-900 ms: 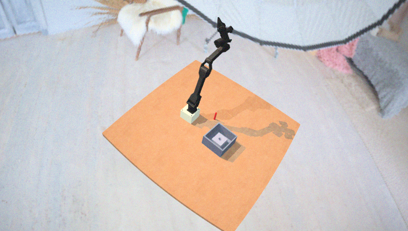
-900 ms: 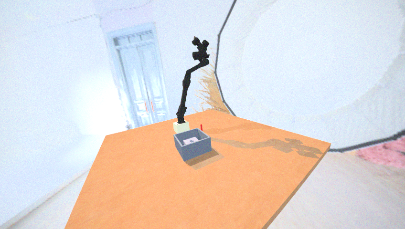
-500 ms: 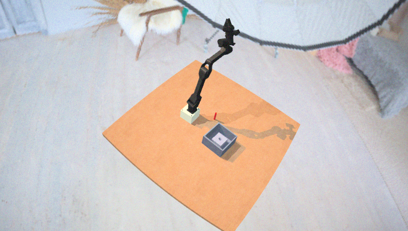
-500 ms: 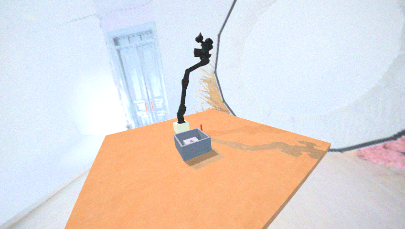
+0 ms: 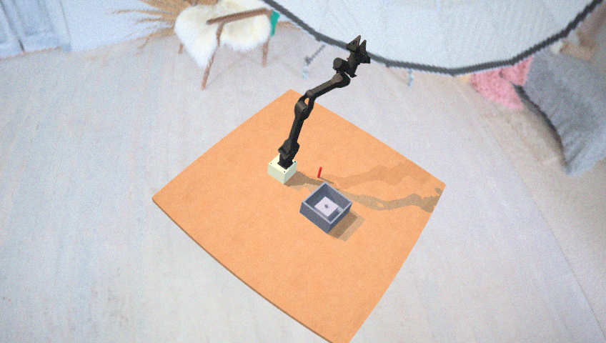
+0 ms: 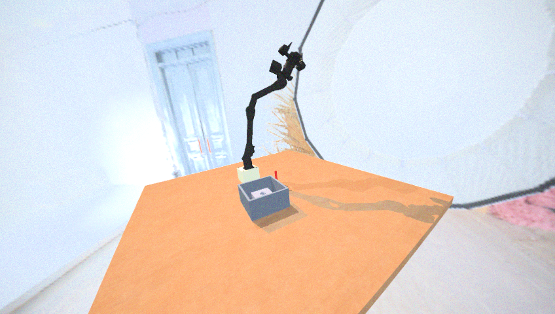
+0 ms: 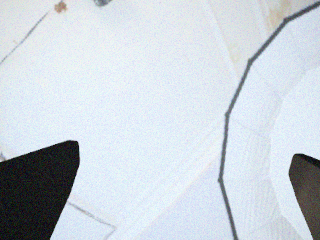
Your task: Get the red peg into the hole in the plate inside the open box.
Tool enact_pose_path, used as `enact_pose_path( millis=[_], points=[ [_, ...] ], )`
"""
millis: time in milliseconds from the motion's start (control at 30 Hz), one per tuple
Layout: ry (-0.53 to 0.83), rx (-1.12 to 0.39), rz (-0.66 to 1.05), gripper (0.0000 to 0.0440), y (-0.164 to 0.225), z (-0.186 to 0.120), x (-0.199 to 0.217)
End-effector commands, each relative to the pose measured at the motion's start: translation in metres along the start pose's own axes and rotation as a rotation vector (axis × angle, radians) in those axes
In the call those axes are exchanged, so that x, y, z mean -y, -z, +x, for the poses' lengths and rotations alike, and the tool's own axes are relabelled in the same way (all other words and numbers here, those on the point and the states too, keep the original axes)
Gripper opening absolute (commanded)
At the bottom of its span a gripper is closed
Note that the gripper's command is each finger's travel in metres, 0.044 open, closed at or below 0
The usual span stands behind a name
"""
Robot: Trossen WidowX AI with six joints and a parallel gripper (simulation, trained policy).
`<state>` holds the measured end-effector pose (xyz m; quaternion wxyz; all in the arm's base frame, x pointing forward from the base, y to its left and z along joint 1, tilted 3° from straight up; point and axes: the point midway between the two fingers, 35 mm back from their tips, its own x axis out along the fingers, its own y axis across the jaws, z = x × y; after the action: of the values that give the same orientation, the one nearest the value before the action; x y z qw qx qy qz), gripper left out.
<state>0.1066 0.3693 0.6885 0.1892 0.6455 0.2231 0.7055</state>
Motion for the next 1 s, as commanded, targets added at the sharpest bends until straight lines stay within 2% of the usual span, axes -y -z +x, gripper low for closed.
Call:
enact_pose_path(
  millis=[0, 467, 967],
  points=[
    [0.092, 0.090, -0.067, 0.0440, -0.028, -0.010, 0.014],
    [0.437, 0.383, -0.253, 0.0440, -0.119, -0.073, 0.045],
    [0.857, 0.678, -0.351, 0.0440, -0.183, -0.186, 0.063]
  ],
)
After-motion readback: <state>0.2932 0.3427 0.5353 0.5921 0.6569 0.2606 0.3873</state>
